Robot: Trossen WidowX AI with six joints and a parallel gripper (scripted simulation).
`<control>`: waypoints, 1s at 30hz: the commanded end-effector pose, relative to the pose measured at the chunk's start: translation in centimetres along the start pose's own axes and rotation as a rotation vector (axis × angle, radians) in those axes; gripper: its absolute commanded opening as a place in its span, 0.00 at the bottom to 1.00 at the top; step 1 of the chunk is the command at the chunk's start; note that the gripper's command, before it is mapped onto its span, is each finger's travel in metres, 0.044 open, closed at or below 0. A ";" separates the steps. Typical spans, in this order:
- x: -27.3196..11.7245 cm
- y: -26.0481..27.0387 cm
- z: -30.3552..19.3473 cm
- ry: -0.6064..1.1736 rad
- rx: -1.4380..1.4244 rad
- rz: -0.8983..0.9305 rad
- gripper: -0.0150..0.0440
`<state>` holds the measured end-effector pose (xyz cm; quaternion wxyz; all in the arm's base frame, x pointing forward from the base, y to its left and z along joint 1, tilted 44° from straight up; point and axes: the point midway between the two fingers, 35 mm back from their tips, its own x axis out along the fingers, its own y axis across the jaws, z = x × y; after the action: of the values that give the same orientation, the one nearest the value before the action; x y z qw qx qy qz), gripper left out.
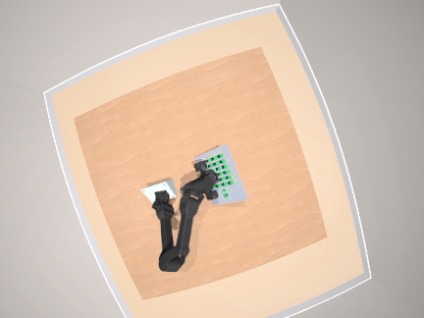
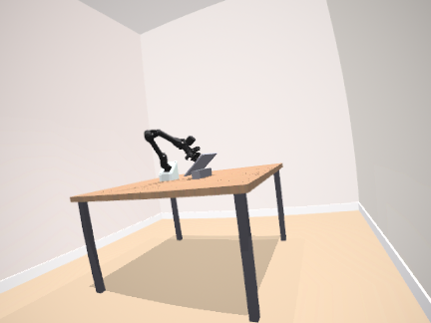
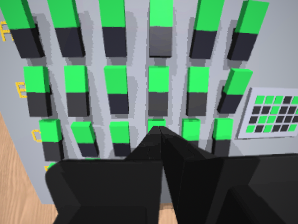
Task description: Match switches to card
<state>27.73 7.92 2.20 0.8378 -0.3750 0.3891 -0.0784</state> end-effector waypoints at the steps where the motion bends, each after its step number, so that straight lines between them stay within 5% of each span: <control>1: -0.2 0.0 0.0 0.000 0.000 0.001 0.25; 7: -6.2 0.2 -0.2 -0.023 -0.002 0.008 0.25; 30: -7.2 1.5 0.8 -0.025 -0.002 0.009 0.25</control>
<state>23.09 12.54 5.66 0.8422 -0.3745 0.3820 -0.0674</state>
